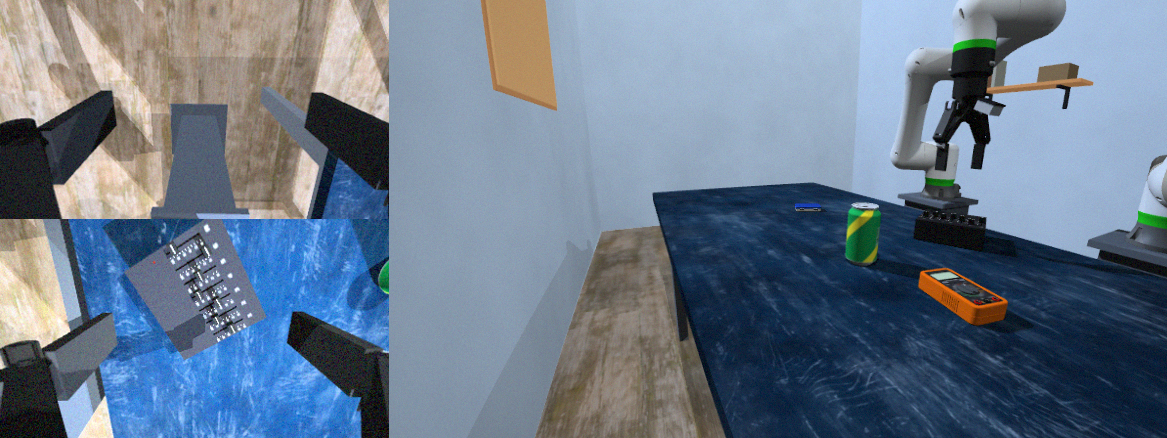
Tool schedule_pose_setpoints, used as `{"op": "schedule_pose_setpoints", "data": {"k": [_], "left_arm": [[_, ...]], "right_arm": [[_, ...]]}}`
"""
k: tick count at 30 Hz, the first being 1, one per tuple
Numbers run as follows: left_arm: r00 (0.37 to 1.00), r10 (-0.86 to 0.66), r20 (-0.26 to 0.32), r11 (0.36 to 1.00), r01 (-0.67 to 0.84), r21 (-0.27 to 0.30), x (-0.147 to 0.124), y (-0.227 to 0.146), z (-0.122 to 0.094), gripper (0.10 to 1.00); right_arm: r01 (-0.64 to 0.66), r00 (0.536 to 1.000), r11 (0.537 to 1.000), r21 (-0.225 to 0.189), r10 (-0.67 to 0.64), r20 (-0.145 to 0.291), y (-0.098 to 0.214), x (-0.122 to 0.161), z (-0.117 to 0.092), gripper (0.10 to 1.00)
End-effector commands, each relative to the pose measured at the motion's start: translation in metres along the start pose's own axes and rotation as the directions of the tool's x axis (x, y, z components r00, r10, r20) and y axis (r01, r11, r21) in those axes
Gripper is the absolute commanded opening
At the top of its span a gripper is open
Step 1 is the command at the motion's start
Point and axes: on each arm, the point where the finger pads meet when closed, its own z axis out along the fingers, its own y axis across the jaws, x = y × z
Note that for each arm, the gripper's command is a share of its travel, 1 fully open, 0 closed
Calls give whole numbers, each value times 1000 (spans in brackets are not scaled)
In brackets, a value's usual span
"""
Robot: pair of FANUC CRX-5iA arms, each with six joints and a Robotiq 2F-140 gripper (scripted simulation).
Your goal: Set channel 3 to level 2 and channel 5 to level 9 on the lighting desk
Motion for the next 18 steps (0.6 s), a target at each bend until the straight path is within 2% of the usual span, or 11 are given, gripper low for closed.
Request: {"op": "schedule_pose_setpoints", "data": {"k": [1, 15, 18], "left_arm": [[1000, 0, -2, 1000, 0, 0, 0, 0, -1, 1000], [1000, 0, -2, 1000, 0, 0, 0, 0, -1, 1000], [1000, 0, -2, 1000, 0, 0, 0, 0, -1, 1000]], "right_arm": [[0, 1000, 1000, -1, 0, -1, 0, 0, -1, 1000], [-21, 1000, 1000, -1, 21, -2, 1, 0, -2, 1000], [-66, 998, 998, -1, 66, -4, 1, 0, -3, 1000]]}}
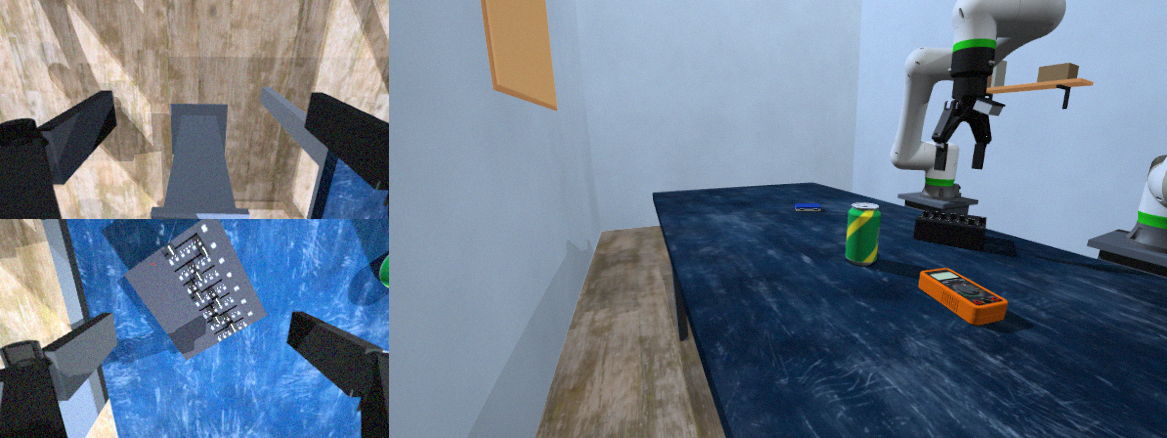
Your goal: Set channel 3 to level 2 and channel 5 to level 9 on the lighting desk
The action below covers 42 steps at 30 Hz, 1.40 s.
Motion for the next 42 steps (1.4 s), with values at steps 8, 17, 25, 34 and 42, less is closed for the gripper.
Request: {"op": "schedule_pose_setpoints", "data": {"k": [8, 17, 25, 34, 42], "left_arm": [[1000, 0, -2, 1000, 0, 0, 0, 0, -1, 1000], [1000, 0, -2, 1000, 0, 0, 0, 0, -1, 1000], [1000, 0, -2, 1000, 0, 0, 0, 0, -1, 1000], [1000, 0, -2, 1000, 0, 0, 0, 0, -1, 1000], [1000, 0, -2, 1000, 0, 0, 0, 0, -1, 1000]], "right_arm": [[-299, 954, 954, 5, 299, -15, 5, 1, -8, 1000], [-546, 837, 837, 18, 547, -23, 9, 1, -15, 1000], [-741, 671, 671, 34, 741, -25, 13, 2, -21, 1000], [-895, 442, 442, 53, 897, -19, 17, 2, -27, 1000], [-978, 198, 198, 68, 980, -6, 20, 2, -33, 1000]]}}
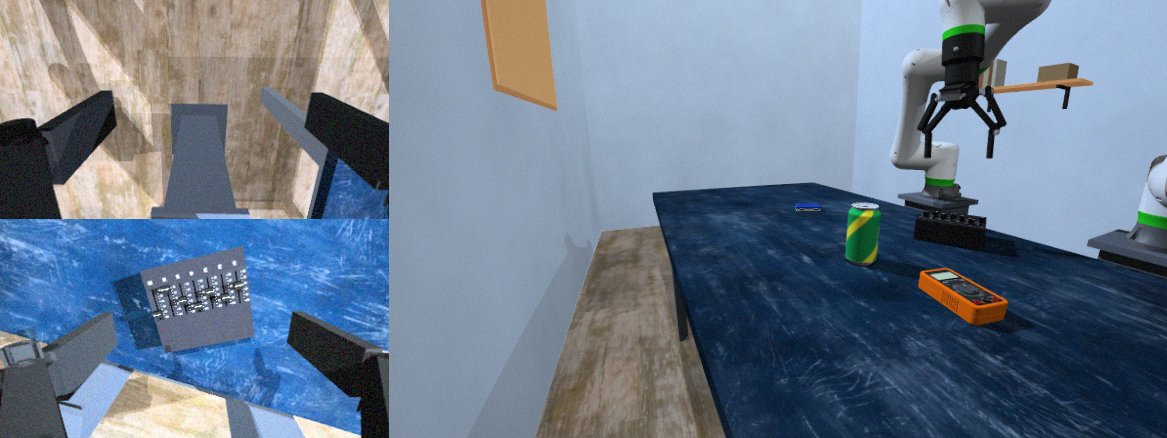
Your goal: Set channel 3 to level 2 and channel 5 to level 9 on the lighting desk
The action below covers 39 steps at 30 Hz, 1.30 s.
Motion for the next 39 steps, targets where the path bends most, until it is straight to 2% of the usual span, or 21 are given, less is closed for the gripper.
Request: {"op": "schedule_pose_setpoints", "data": {"k": [1, 4, 6, 7, 13, 21, 23, 24, 29, 38, 39], "left_arm": [[1000, 0, -2, 1000, 0, 0, 0, 0, -1, 1000], [1000, 0, -2, 1000, 0, 0, 0, 0, -1, 1000], [1000, 0, -2, 1000, 0, 0, 0, 0, -1, 1000], [1000, 0, -2, 1000, 0, 0, 0, 0, -1, 1000], [1000, 0, -2, 1000, 0, 0, 0, 0, -1, 1000], [1000, 0, -2, 1000, 0, 0, 0, 0, -1, 1000], [1000, 0, -2, 1000, 0, 0, 0, 0, -1, 1000], [1000, 0, -2, 1000, 0, 0, 0, 0, -1, 1000], [1000, 0, -2, 1000, 0, 0, 0, 0, -1, 1000], [1000, 0, -2, 1000, 0, 0, 0, 0, -1, 1000], [1000, 0, -2, 1000, 0, 0, 0, 0, -1, 1000]], "right_arm": [[-167, 986, 986, 5, 167, -3, 0, 3, -5, 1000], [-262, 965, 965, 10, 262, -2, 1, 4, -7, 1000], [-262, 965, 965, 10, 262, -2, 1, 4, -7, 1000], [-352, 936, 936, 15, 352, -1, 1, 5, -10, 1000], [-515, 857, 857, 23, 516, 4, 2, 8, -14, 1000], [-718, 696, 695, 33, 718, 16, 3, 11, -20, 1000], [-718, 696, 695, 33, 718, 16, 3, 11, -20, 1000], [-781, 624, 624, 35, 781, 22, 3, 12, -23, 1000], [-865, 502, 501, 37, 864, 32, 4, 14, -26, 1000], [-973, 232, 230, 34, 971, 53, 5, 18, -34, 1000], [-973, 232, 230, 34, 971, 53, 5, 18, -34, 1000]]}}
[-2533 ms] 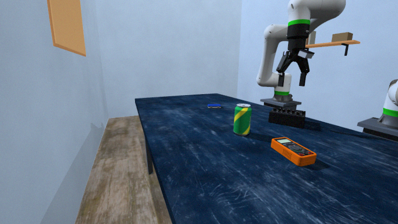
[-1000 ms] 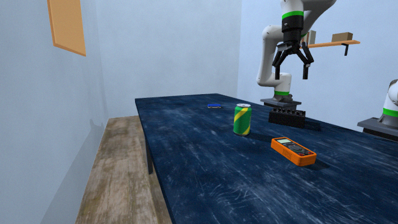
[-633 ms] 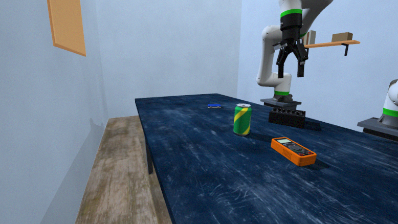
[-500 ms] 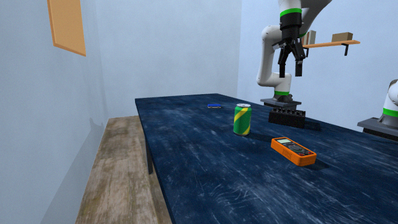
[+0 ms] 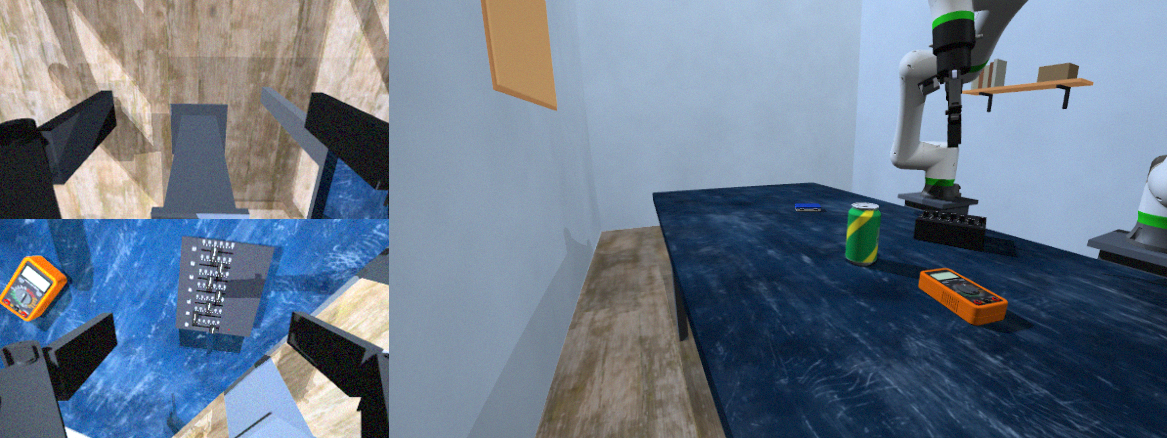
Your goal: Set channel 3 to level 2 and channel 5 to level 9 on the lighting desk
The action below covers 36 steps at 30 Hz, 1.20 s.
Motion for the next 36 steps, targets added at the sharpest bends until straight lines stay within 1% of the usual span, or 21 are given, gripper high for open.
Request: {"op": "schedule_pose_setpoints", "data": {"k": [1, 2, 6, 11, 16, 18, 19, 22, 25, 33, 35, 36], "left_arm": [[1000, 0, -2, 1000, 0, 0, 0, 0, -1, 1000], [1000, 0, -2, 1000, 0, 0, 0, 0, -1, 1000], [1000, 0, -2, 1000, 0, 0, 0, 0, -1, 1000], [1000, 0, -2, 1000, 0, 0, 0, 0, -1, 1000], [1000, 0, -2, 1000, 0, 0, 0, 0, -1, 1000], [1000, 0, -2, 1000, 0, 0, 0, 0, -1, 1000], [1000, 0, -2, 1000, 0, 0, 0, 0, -1, 1000], [1000, 0, -2, 1000, 0, 0, 0, 0, -1, 1000], [1000, 0, -2, 1000, 0, 0, 0, 0, -1, 1000], [1000, 0, -2, 1000, 0, 0, 0, 0, -1, 1000], [1000, 0, -2, 1000, 0, 0, 0, 0, -1, 1000], [1000, 0, -2, 1000, 0, 0, 0, 0, -1, 1000]], "right_arm": [[-102, 995, 995, 3, 102, 1, -1, 1, -4, 1000], [-196, 981, 981, 5, 196, 5, -2, 1, -6, 1000], [-309, 951, 951, 6, 309, 11, -4, 2, -9, 1000], [-458, 889, 889, 6, 458, 19, -5, 4, -13, 1000], [-596, 803, 803, 3, 596, 28, -7, 5, -17, 1000], [-596, 803, 803, 3, 596, 28, -7, 5, -17, 1000], [-666, 746, 746, 1, 665, 33, -8, 6, -19, 1000], [-729, 684, 685, -3, 728, 37, -9, 6, -21, 1000], [-792, 610, 611, -7, 791, 41, -10, 7, -24, 1000], [-922, 386, 388, -23, 921, 49, -12, 9, -31, 1000], [-922, 386, 388, -23, 921, 49, -12, 9, -31, 1000], [-944, 326, 328, -27, 944, 50, -13, 10, -32, 1000]]}}
